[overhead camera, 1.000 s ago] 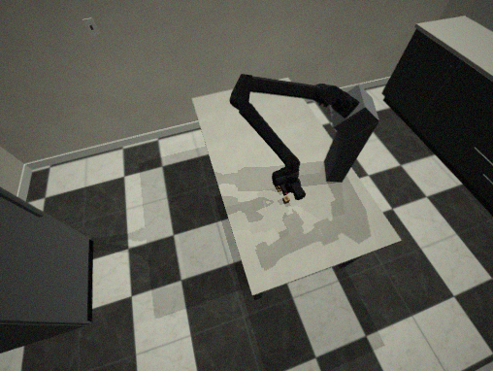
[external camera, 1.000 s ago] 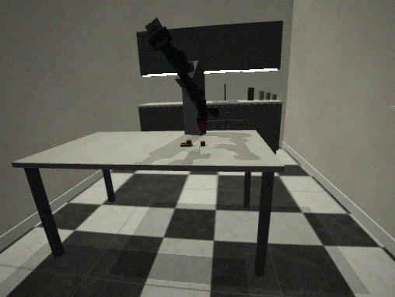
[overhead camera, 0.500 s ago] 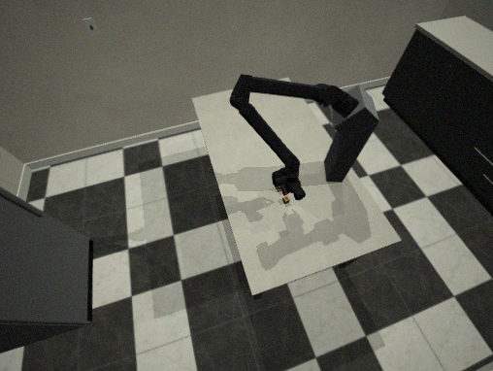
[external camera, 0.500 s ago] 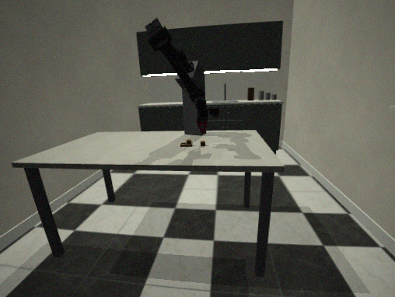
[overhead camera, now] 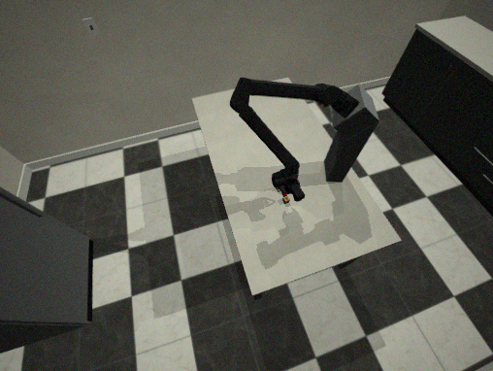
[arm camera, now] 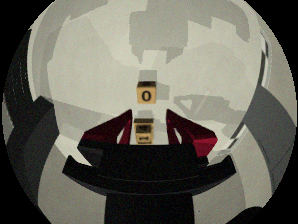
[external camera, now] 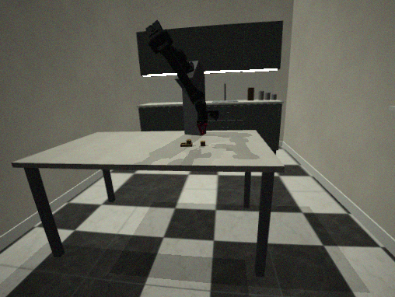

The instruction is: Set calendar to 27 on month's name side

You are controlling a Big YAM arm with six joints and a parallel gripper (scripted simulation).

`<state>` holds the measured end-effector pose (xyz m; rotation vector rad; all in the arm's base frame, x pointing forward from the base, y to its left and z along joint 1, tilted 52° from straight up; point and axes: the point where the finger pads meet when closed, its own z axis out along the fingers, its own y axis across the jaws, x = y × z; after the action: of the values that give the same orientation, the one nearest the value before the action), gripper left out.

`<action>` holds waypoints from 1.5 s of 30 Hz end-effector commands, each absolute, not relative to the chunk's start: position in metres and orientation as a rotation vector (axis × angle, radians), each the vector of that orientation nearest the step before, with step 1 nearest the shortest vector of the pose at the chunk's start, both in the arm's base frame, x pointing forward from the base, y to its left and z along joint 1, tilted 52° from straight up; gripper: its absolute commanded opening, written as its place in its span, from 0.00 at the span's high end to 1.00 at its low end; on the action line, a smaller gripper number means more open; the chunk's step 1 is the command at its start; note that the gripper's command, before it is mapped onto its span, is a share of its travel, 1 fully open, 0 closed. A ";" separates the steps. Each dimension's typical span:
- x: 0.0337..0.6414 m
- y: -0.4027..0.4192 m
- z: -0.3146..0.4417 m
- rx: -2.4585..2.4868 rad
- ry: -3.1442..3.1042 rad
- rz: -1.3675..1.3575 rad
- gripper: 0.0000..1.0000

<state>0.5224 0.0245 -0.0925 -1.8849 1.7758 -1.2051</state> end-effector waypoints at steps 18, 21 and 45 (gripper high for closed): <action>0.540 0.011 -0.116 -1.901 1.776 -1.203 0.54; 0.542 0.009 -0.119 -1.904 1.777 -1.201 0.54; 0.544 0.009 -0.125 -1.912 1.776 -1.196 0.54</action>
<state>0.5486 0.0121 -0.1164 -1.8901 1.7756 -1.2041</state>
